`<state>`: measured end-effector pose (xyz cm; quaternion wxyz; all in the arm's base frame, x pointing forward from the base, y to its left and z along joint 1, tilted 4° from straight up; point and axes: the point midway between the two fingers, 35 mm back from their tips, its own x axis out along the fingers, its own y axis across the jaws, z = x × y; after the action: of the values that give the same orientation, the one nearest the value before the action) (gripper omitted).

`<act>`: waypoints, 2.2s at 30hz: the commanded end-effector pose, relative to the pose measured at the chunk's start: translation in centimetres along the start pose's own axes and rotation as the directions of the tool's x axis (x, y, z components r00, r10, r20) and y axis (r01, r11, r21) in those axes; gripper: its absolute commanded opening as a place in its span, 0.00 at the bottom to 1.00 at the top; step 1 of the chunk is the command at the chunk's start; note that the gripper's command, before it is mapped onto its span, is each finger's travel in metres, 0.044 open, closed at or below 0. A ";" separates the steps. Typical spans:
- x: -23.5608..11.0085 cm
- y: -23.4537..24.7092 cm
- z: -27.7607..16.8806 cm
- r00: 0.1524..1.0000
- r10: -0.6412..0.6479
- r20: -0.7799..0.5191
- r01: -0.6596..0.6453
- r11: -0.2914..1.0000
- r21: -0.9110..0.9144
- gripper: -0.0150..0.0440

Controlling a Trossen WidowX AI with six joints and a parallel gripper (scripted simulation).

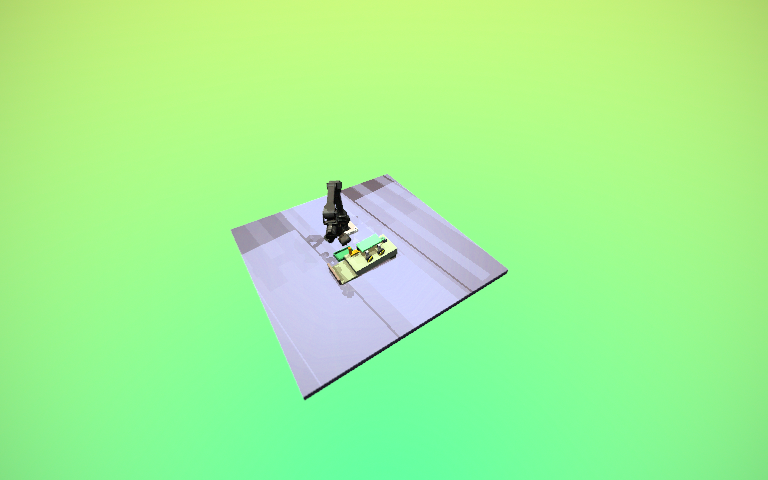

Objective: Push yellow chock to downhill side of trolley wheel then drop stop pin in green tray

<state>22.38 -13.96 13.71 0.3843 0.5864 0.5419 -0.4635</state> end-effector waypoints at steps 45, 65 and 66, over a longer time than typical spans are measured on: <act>0.0 0.0 -0.7 0.963 0.005 0.270 -0.267 0.167 0.949 0.25; 1.3 -1.5 -0.4 0.956 0.002 0.294 -0.294 0.032 0.955 0.25; 1.5 -1.8 -0.3 0.956 0.001 0.294 -0.294 0.032 0.955 0.25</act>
<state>21.58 -13.09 13.23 -0.0265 0.6907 -0.0355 -0.7217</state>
